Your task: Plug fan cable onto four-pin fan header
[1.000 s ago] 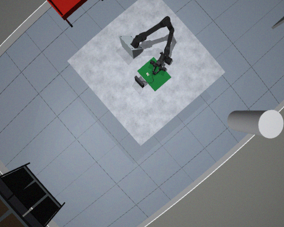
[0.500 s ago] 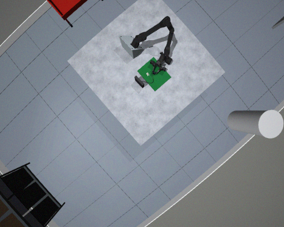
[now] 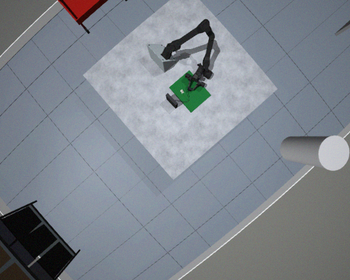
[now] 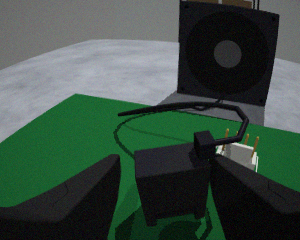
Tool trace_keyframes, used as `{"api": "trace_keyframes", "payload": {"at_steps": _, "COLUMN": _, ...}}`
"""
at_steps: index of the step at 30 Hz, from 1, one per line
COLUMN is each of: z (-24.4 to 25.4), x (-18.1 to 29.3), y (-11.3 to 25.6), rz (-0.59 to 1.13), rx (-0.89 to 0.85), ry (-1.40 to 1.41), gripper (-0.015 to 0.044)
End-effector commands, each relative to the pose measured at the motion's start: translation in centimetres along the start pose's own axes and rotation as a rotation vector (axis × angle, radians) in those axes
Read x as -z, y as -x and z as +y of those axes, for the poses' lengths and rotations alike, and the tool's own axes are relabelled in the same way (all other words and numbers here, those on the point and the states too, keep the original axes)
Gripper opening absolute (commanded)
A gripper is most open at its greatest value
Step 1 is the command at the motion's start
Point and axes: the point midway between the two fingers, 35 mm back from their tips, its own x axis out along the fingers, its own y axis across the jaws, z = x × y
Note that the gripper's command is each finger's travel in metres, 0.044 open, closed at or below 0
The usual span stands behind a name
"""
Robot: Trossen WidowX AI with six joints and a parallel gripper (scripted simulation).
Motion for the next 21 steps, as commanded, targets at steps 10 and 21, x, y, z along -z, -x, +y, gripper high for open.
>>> {"api": "trace_keyframes", "payload": {"at_steps": 10, "z": 0.5, "x": -1.4, "y": 4.0, "rz": 0.005, "rx": -0.008, "ry": -0.011, "gripper": 0.0205}}
{"api": "trace_keyframes", "payload": {"at_steps": 21, "z": 0.4, "x": -2.8, "y": 7.2, "rz": 0.005, "rx": -0.009, "ry": -0.012, "gripper": 0.0205}}
